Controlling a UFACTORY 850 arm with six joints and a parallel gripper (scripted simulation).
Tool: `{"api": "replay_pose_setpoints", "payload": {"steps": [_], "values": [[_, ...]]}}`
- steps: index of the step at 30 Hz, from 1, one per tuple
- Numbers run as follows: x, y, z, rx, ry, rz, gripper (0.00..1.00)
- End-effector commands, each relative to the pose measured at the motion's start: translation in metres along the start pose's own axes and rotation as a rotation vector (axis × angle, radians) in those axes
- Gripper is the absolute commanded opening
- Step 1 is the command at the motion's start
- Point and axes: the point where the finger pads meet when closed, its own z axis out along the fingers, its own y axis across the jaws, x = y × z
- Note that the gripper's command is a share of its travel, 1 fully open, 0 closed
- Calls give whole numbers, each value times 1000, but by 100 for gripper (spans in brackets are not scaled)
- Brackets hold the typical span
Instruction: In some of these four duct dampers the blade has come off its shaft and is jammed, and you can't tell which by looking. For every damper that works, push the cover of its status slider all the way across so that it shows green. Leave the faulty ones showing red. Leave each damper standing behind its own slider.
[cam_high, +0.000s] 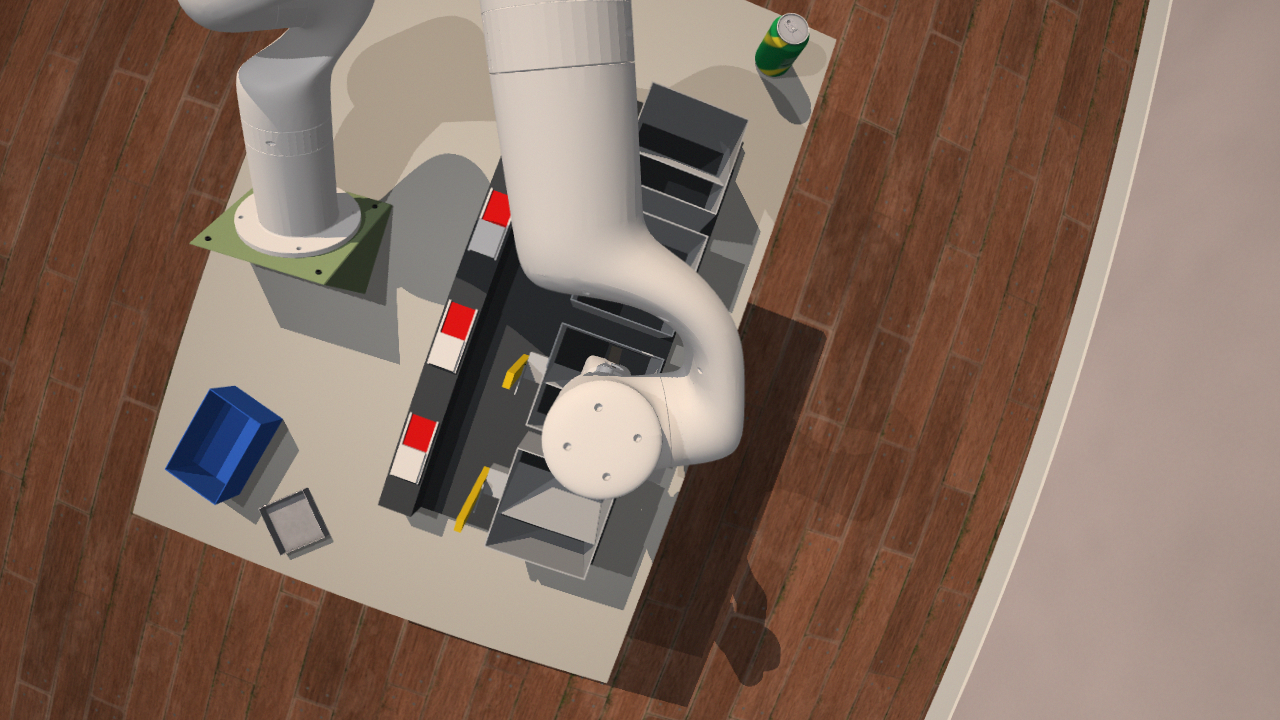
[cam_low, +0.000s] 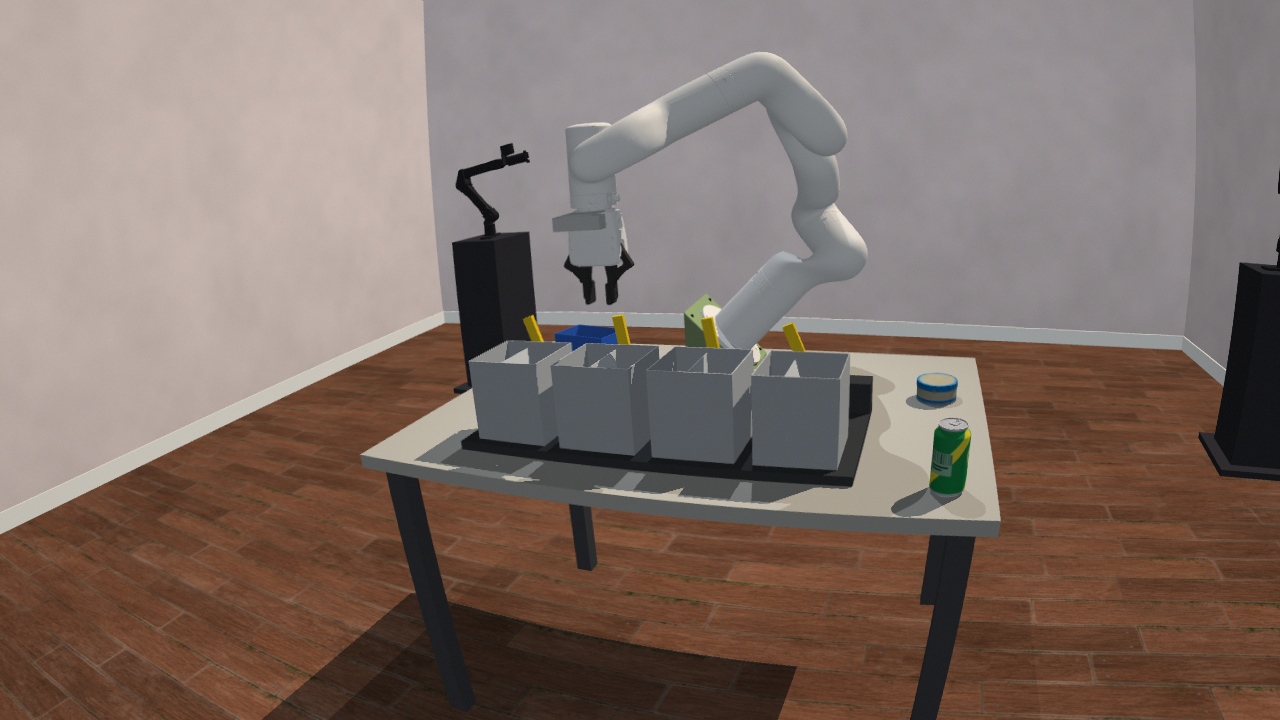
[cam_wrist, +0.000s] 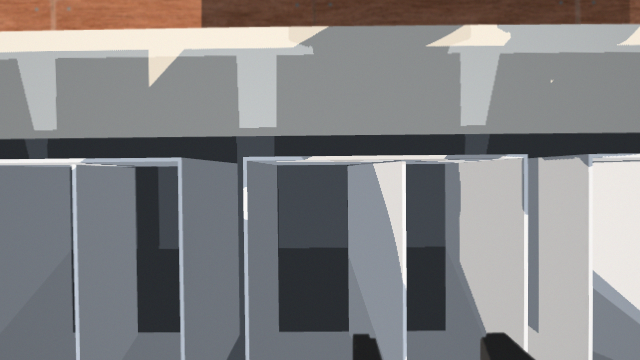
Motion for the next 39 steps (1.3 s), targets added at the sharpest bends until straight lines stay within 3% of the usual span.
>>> {"api": "replay_pose_setpoints", "payload": {"steps": [1,12,15,19,20,27,39], "values": [[1,0,-1,-1,2,-1,39],[-1,0,-1,0,2,-1,39],[-39,9,7,56,4,-1,39],[-46,10,9,65,4,-1,39],[-66,15,13,93,3,-1,39],[-109,25,22,152,4,-2,39],[-112,26,22,156,4,-2,39]]}}
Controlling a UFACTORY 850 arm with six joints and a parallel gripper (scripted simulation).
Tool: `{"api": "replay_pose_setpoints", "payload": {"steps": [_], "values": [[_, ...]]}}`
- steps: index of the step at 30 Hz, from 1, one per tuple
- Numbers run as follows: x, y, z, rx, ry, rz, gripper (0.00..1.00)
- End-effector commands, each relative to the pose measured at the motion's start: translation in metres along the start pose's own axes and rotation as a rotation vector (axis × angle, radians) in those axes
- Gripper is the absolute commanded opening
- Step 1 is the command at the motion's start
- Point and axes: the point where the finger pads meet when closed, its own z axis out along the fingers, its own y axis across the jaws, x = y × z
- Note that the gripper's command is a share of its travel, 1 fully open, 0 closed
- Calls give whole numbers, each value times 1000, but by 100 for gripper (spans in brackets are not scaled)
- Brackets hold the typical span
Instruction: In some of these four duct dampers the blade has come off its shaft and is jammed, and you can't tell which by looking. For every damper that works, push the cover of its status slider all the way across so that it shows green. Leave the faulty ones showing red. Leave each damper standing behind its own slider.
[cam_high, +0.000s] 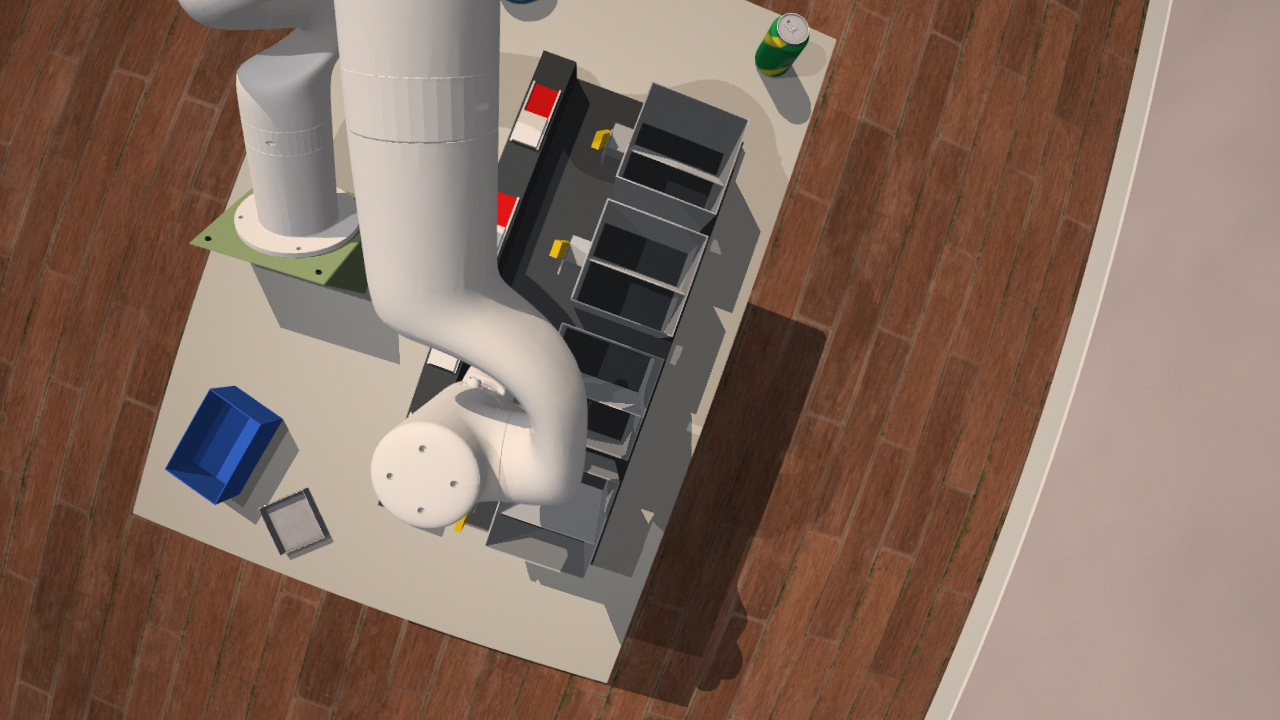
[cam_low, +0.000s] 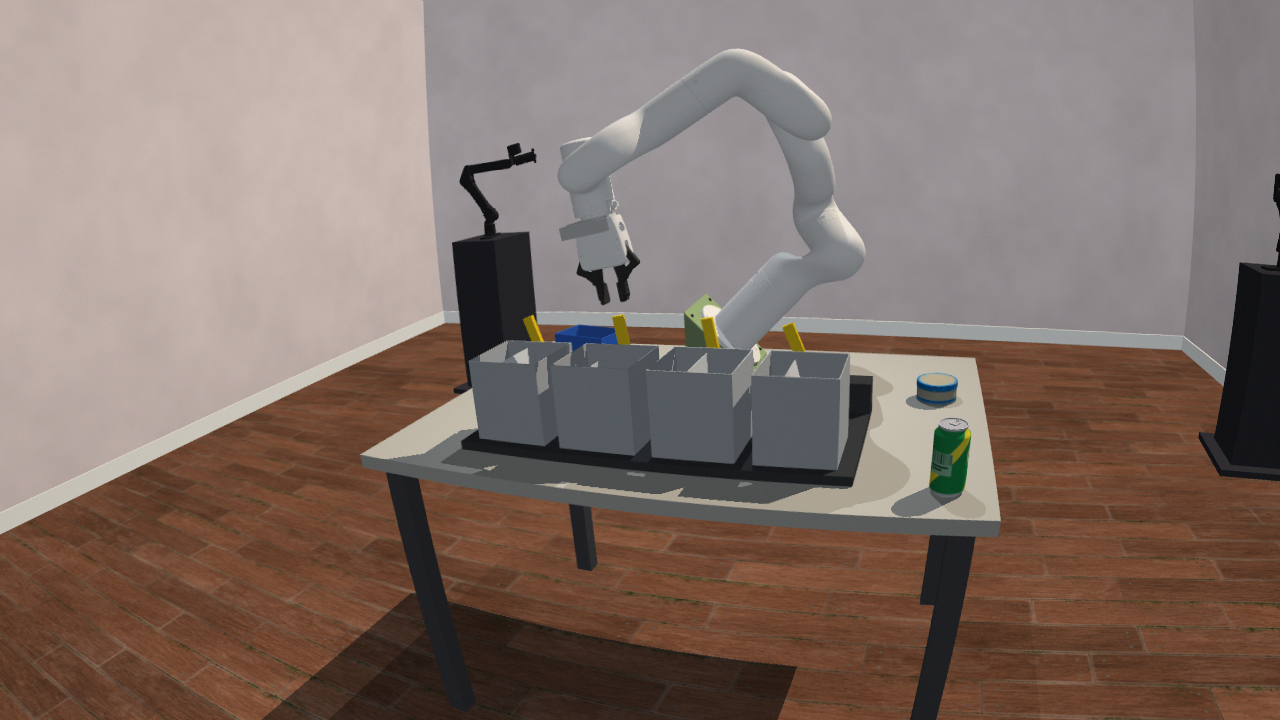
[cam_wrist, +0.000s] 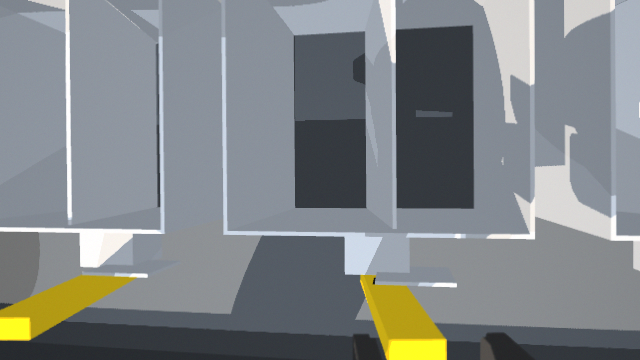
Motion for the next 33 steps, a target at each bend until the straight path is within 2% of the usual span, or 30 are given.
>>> {"api": "replay_pose_setpoints", "payload": {"steps": [1,17,33], "values": [[-1,1,-1,0,2,-1,39],[-1,1,2,-1,0,0,39],[-1,1,26,-2,-1,1,39]]}}
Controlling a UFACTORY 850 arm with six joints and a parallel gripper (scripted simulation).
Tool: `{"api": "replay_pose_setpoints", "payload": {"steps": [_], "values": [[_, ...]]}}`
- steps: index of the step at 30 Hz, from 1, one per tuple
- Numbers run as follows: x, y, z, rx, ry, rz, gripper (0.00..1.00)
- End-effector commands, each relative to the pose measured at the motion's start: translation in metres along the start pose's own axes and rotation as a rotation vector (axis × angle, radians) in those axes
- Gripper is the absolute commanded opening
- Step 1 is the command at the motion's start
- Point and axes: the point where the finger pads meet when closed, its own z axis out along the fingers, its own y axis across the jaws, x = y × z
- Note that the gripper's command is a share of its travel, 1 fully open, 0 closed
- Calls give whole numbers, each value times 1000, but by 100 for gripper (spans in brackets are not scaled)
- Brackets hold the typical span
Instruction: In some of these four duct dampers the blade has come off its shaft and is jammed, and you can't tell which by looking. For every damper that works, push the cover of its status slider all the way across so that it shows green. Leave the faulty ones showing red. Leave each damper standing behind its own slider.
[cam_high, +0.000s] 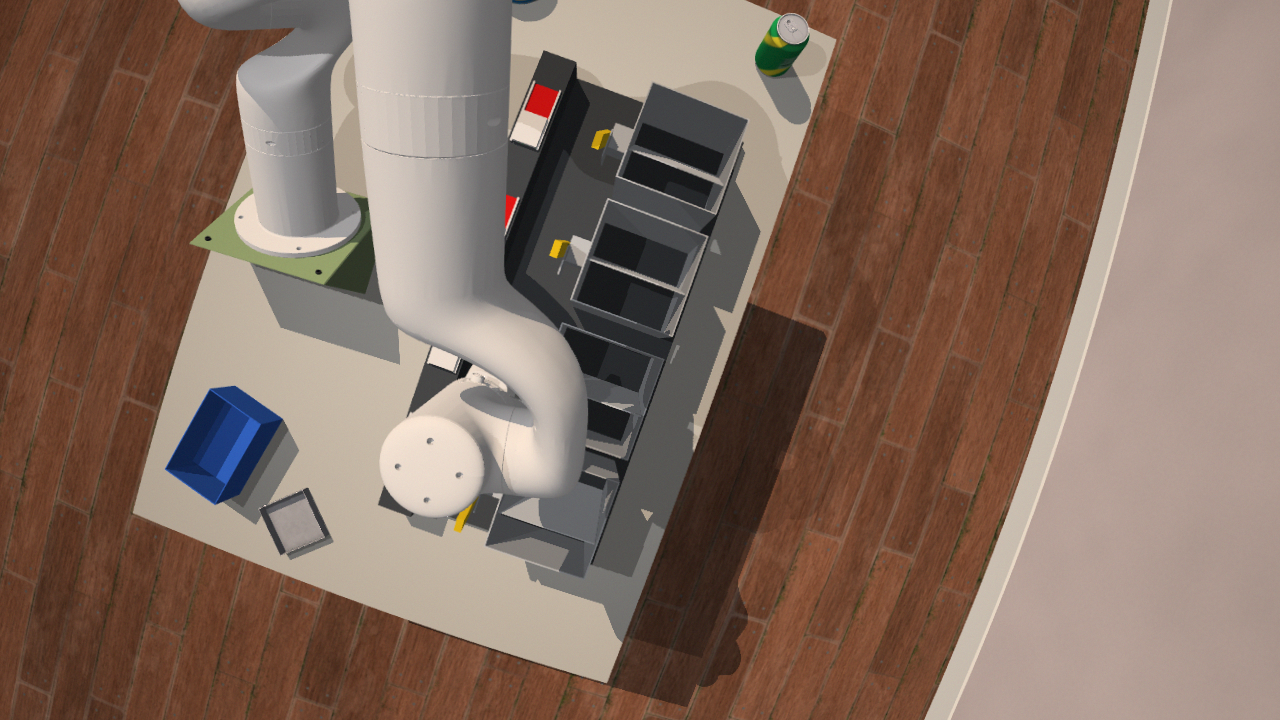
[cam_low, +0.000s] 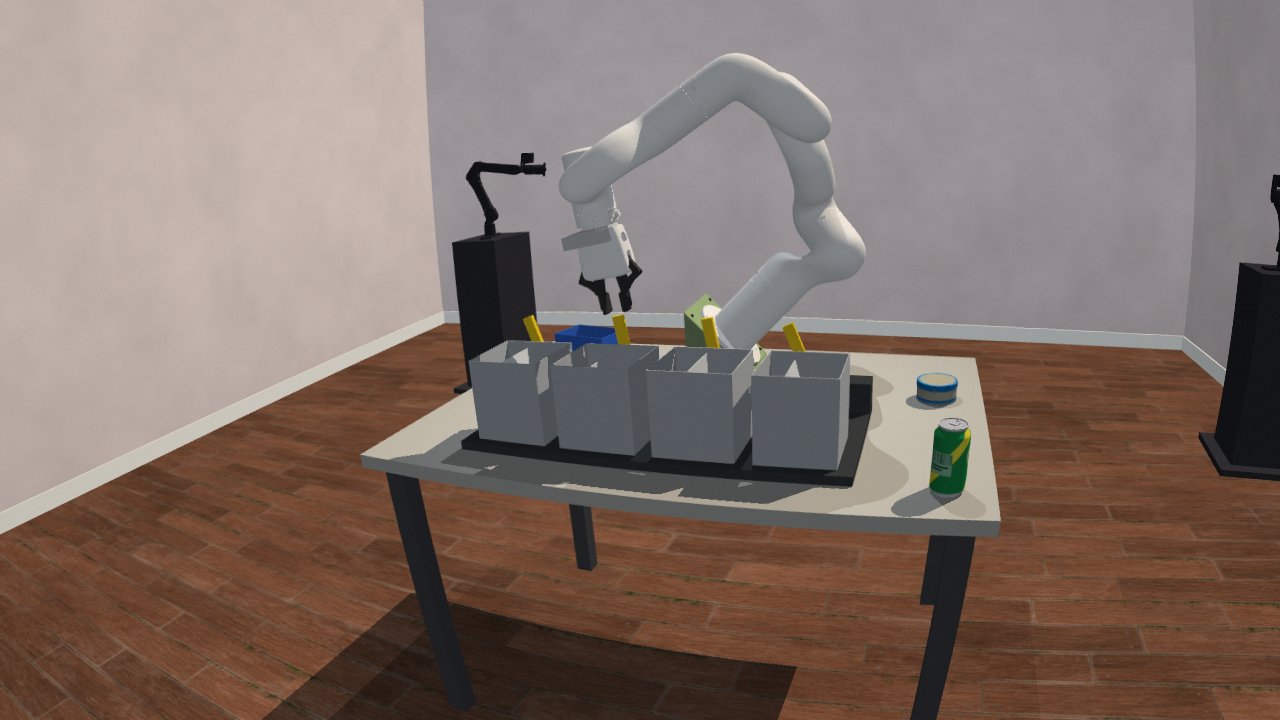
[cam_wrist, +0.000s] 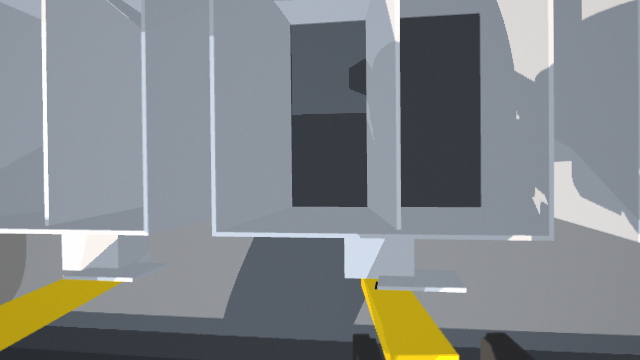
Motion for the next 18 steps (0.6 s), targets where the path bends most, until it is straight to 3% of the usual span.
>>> {"api": "replay_pose_setpoints", "payload": {"steps": [1,18], "values": [[1,0,9,-2,2,-1,39],[0,2,43,-2,2,-1,39]]}}
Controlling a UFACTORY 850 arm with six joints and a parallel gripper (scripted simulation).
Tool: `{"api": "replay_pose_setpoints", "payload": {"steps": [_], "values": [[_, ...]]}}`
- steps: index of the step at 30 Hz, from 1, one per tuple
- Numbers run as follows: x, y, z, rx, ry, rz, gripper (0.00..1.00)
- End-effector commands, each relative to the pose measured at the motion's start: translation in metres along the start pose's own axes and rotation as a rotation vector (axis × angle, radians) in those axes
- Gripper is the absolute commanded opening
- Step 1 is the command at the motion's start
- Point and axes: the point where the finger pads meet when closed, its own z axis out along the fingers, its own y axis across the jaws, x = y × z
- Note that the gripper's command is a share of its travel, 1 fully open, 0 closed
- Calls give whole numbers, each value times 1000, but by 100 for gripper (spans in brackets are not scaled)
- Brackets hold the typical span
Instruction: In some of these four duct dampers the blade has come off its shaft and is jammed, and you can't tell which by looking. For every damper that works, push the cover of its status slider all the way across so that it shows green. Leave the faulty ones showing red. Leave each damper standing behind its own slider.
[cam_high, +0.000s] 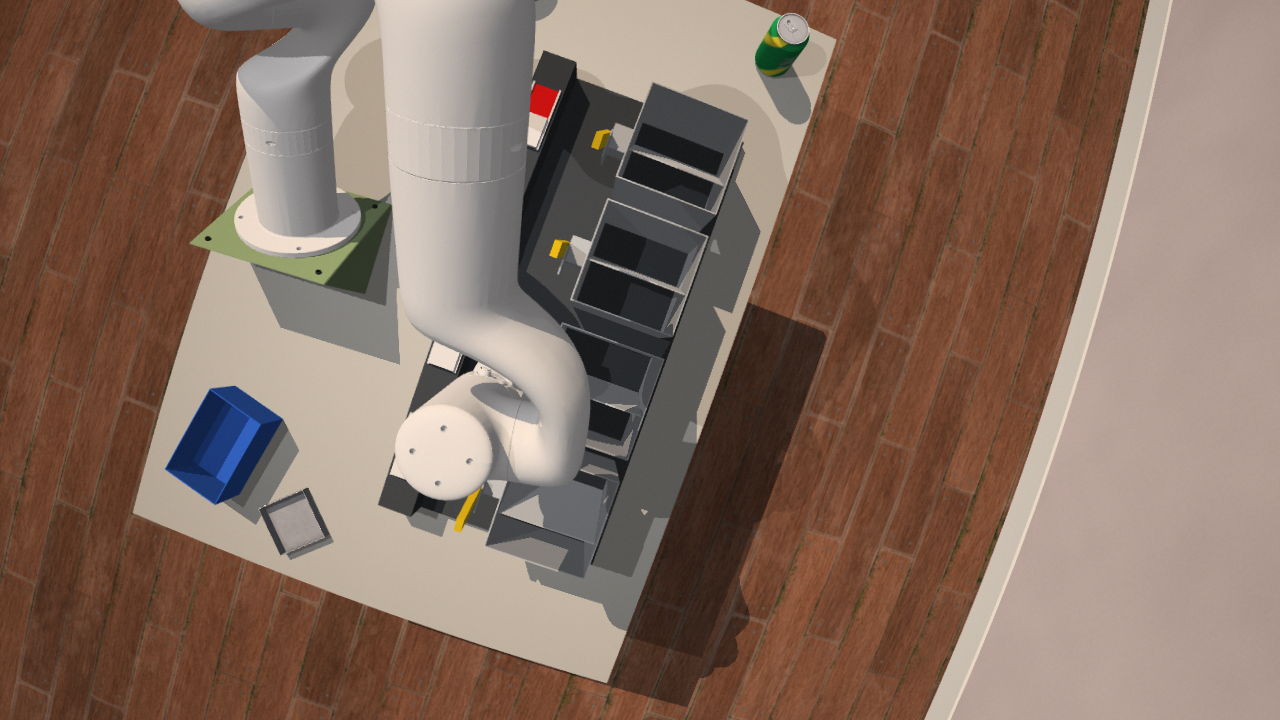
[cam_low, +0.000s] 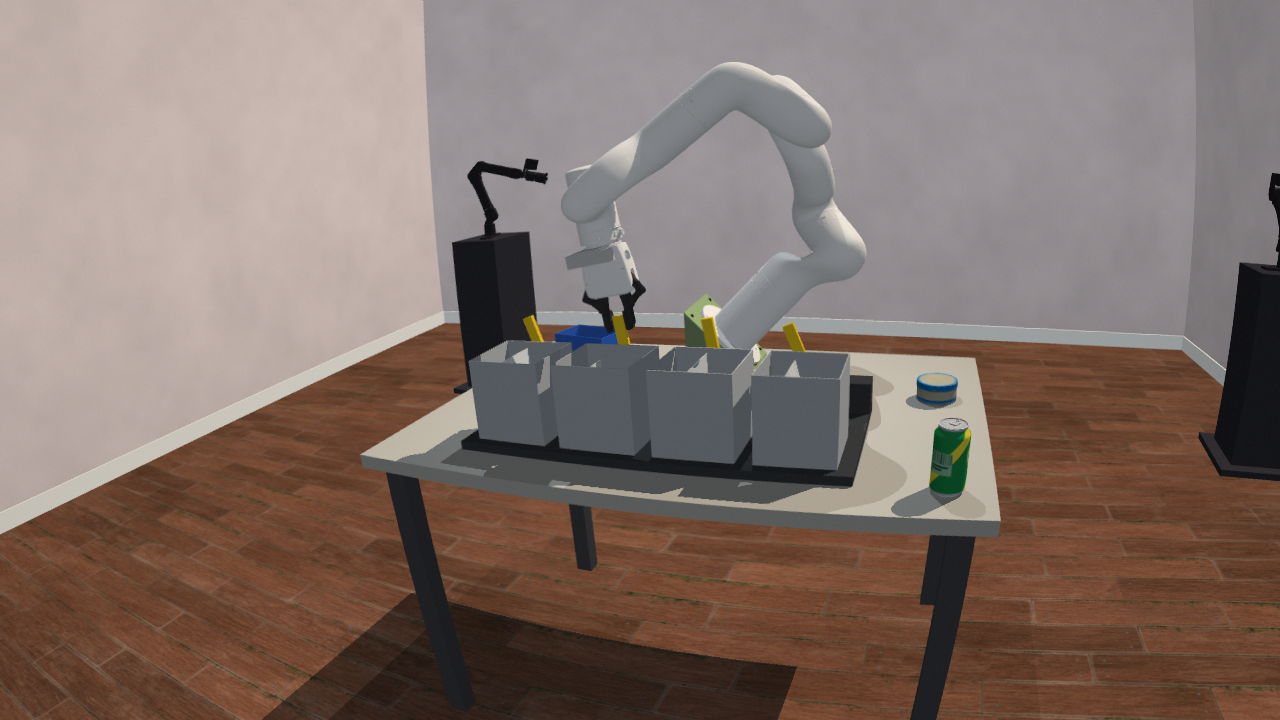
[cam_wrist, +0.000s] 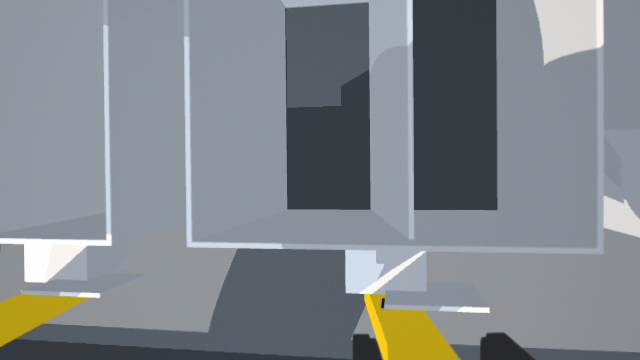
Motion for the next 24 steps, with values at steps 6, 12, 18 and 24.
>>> {"api": "replay_pose_setpoints", "payload": {"steps": [6,12,18,24], "values": [[1,1,15,-1,2,-1,39],[1,1,19,-1,2,-1,39],[0,1,20,-1,2,-1,39],[0,1,20,-1,2,-1,39]]}}
